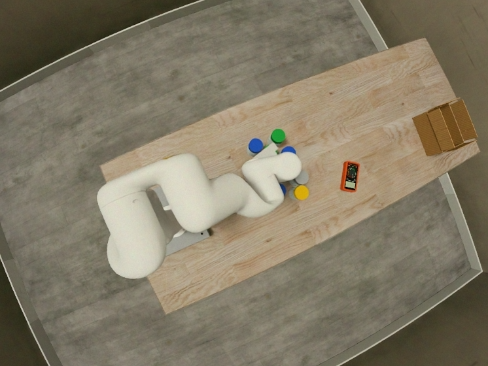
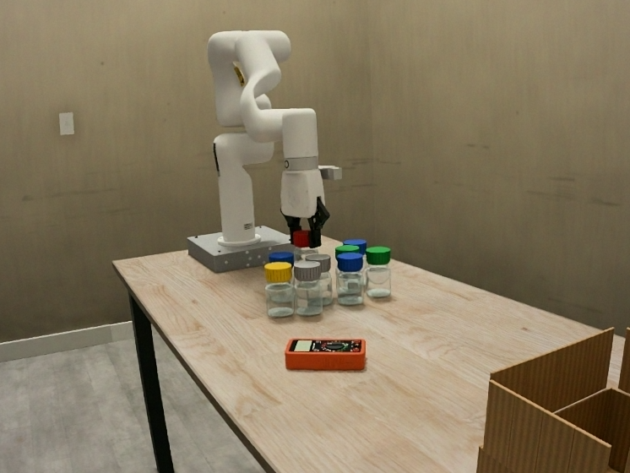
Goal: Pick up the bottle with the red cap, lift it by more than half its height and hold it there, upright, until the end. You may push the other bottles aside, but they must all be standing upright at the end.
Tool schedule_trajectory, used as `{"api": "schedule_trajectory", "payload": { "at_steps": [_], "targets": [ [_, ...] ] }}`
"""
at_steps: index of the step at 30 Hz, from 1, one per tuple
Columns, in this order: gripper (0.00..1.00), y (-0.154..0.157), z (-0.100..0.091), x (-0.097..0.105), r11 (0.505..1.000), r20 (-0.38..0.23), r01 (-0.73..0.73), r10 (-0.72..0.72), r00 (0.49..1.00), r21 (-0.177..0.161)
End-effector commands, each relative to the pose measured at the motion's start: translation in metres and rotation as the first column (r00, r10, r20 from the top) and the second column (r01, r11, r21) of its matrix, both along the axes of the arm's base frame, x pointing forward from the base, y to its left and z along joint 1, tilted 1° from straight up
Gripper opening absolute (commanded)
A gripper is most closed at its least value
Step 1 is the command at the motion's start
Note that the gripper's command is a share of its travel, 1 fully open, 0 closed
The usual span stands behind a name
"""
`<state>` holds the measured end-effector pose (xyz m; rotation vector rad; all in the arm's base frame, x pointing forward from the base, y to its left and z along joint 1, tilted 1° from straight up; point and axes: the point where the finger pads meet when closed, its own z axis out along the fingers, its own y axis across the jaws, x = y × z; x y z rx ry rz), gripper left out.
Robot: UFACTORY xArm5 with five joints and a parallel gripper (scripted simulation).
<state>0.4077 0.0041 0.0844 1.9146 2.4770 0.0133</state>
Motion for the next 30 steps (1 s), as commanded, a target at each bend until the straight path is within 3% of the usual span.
{"api": "schedule_trajectory", "payload": {
  "at_steps": [1, 25, 26, 30],
  "targets": [
    [0.00, 0.000, 0.005, 0.001, 1.000, 0.004, 0.000, 0.000, 1.000, -0.011],
    [0.00, 0.000, 0.022, 0.001, 1.000, 0.004, 0.000, 0.000, 1.000, -0.015],
    [0.00, 0.000, 0.022, 0.001, 1.000, 0.004, 0.000, 0.000, 1.000, 0.000],
    [0.00, 0.000, 0.022, 0.001, 1.000, 0.004, 0.000, 0.000, 1.000, 0.000]
  ]
}}
